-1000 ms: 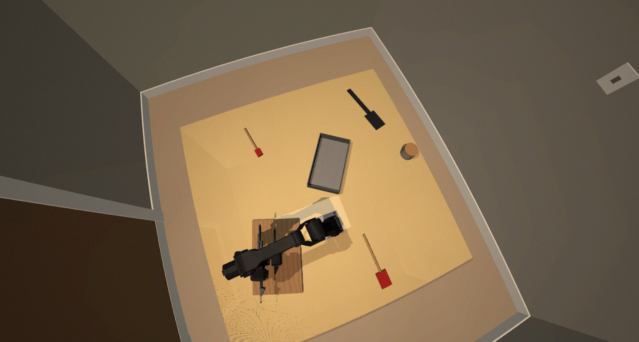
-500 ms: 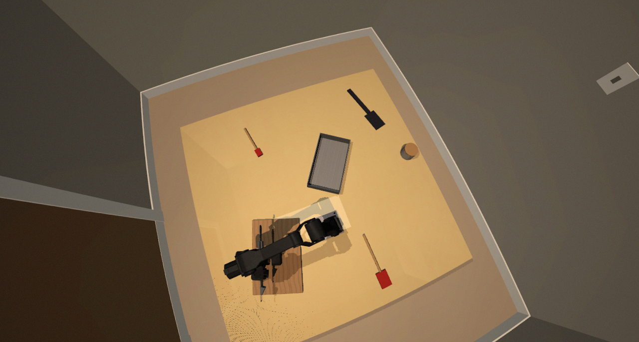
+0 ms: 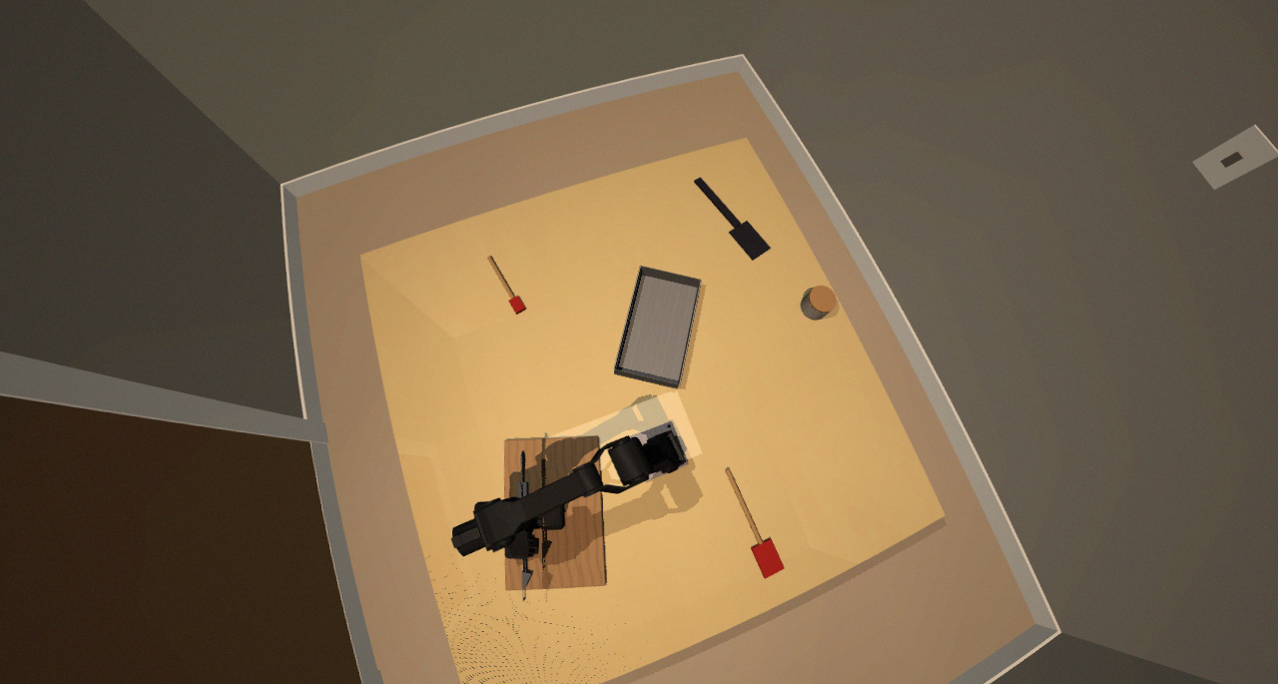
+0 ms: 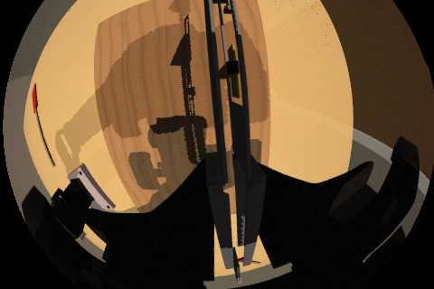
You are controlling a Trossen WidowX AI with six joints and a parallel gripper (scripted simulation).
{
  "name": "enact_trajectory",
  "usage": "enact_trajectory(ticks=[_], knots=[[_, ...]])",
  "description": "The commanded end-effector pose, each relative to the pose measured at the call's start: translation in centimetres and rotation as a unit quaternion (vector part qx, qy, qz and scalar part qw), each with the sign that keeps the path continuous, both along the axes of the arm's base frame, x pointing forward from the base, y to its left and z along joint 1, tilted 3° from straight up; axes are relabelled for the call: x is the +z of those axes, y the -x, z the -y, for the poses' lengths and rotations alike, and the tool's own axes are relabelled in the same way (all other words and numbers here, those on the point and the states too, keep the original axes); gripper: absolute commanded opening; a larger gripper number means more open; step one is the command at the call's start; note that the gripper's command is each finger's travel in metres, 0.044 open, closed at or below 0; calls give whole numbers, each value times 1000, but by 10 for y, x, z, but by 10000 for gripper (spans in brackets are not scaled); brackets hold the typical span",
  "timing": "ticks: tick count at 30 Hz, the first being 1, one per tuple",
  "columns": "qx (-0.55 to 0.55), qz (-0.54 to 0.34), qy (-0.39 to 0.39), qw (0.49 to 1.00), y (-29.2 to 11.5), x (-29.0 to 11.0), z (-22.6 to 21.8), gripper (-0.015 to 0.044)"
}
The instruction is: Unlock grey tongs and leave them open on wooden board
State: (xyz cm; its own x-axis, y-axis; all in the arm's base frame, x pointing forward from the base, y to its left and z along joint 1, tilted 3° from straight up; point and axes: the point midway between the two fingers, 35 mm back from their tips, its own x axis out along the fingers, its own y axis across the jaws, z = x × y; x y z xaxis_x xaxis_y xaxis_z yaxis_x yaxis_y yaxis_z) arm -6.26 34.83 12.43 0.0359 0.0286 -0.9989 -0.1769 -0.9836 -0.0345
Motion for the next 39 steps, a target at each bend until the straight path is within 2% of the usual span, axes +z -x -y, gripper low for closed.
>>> enact_trajectory(ticks=[1,37,39], knots=[[1,2,0,1000,-1,-7,0,-150],[1,1,1,1000,-4,-57,5,-150],[-1,0,2,1000,-4,-55,5,-97]])
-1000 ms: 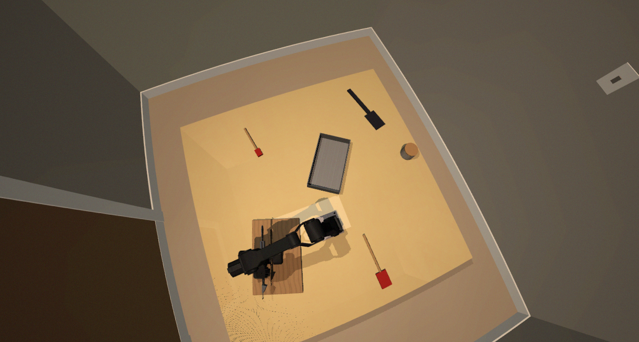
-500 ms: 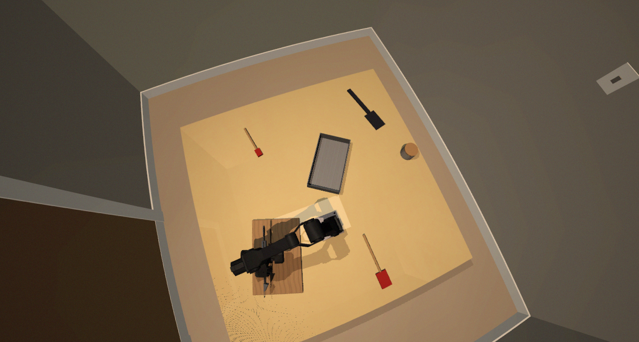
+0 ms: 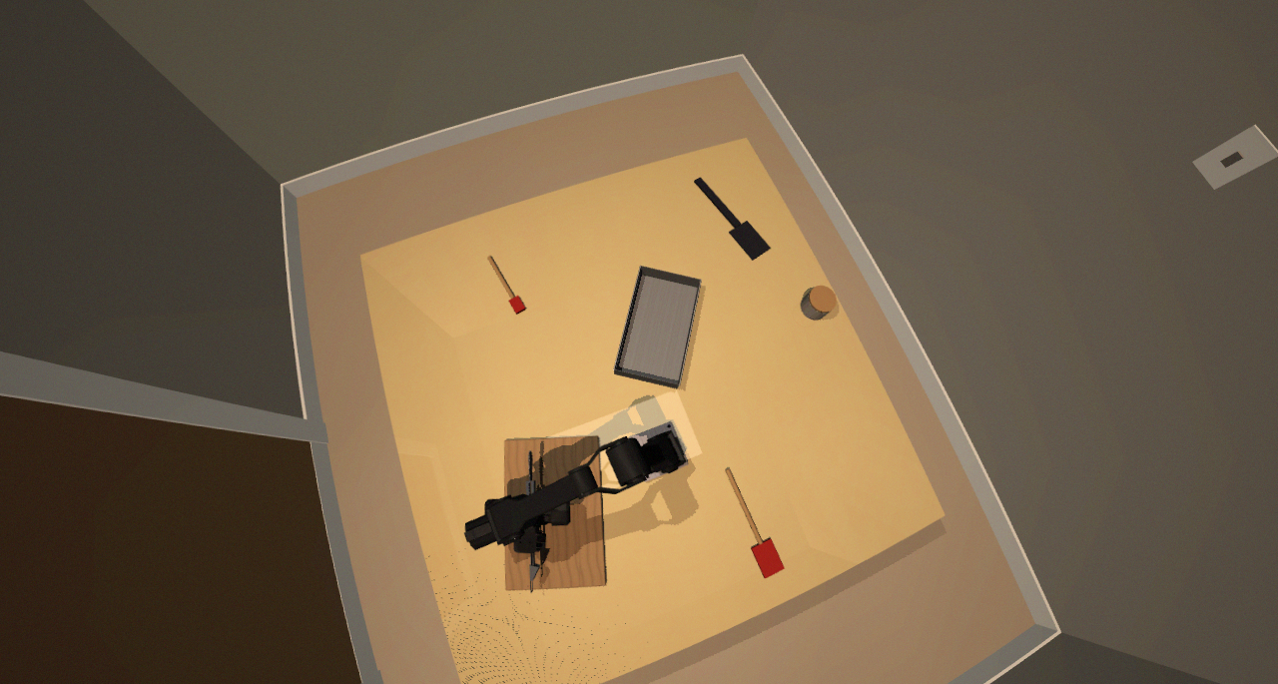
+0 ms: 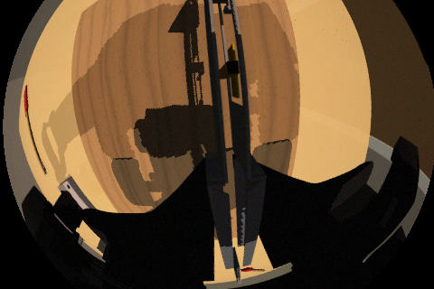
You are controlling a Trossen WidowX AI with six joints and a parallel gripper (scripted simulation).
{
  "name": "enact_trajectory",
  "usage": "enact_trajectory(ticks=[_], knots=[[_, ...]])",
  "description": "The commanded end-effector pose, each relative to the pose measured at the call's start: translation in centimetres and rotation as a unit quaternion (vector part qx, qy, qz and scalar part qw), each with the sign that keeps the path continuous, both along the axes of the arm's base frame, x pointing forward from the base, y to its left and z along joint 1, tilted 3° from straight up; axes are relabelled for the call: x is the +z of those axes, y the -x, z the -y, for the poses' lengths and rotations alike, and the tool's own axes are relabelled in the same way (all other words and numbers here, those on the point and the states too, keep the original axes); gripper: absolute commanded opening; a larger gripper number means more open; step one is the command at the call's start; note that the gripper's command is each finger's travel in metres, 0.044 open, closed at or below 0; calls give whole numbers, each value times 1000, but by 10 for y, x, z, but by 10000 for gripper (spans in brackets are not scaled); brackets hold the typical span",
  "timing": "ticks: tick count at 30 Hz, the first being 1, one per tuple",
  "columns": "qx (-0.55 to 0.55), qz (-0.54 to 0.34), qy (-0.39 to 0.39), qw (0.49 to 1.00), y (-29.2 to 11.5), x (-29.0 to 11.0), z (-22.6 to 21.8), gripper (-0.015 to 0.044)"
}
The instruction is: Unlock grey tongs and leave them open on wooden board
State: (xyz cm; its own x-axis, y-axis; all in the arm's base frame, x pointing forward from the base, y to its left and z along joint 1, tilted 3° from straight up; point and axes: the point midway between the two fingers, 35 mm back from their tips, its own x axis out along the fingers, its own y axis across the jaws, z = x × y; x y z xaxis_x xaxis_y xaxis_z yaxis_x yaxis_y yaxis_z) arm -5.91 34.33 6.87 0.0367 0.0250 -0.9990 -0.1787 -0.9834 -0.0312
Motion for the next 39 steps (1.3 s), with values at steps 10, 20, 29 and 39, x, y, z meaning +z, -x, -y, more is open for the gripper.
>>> enact_trajectory(ticks=[10,20,29,39], knots=[[0,0,0,1000,0,0,0,165],[0,0,0,1000,0,0,0,428],[1,-3,-6,1000,36,28,-19,440],[4,-12,-17,1000,122,90,-28,440]])
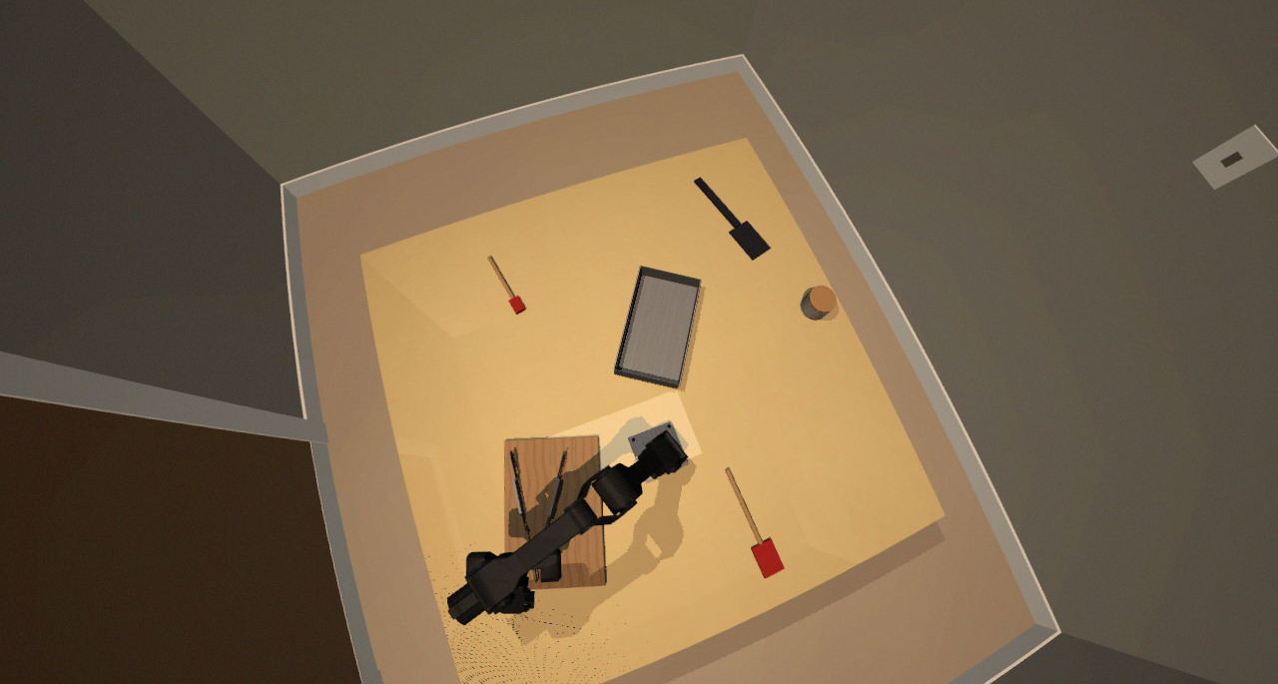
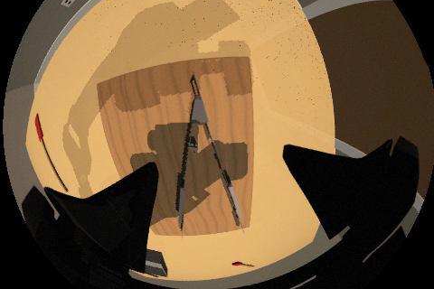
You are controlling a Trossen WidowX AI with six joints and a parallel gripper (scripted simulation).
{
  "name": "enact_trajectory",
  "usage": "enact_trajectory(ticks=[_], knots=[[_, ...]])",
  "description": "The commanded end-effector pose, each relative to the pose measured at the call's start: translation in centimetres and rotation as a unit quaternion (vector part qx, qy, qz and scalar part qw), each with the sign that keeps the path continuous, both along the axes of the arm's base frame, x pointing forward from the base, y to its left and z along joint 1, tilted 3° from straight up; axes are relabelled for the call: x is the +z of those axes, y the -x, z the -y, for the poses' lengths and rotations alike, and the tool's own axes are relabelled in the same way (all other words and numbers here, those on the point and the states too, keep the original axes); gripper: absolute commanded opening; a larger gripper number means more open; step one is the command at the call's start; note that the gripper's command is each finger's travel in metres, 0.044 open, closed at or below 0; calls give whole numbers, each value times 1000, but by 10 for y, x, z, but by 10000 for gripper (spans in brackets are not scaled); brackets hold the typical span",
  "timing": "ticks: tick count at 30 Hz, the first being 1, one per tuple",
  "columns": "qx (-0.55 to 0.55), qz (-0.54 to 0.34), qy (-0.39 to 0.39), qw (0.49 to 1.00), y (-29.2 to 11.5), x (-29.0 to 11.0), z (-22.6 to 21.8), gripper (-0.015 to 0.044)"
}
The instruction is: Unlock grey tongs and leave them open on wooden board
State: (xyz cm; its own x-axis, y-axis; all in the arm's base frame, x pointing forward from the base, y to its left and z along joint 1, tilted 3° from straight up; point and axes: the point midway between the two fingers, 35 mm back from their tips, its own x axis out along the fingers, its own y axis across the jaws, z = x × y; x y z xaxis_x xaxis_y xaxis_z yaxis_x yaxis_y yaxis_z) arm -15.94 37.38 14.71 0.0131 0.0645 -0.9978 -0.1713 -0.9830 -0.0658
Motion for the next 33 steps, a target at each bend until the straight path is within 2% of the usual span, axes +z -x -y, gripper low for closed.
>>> enact_trajectory(ticks=[1,5,33], knots=[[0,-1,1,1000,30,17,4,440],[0,-4,-1,1000,50,31,9,440],[0,-4,-1,1000,50,31,9,440]])
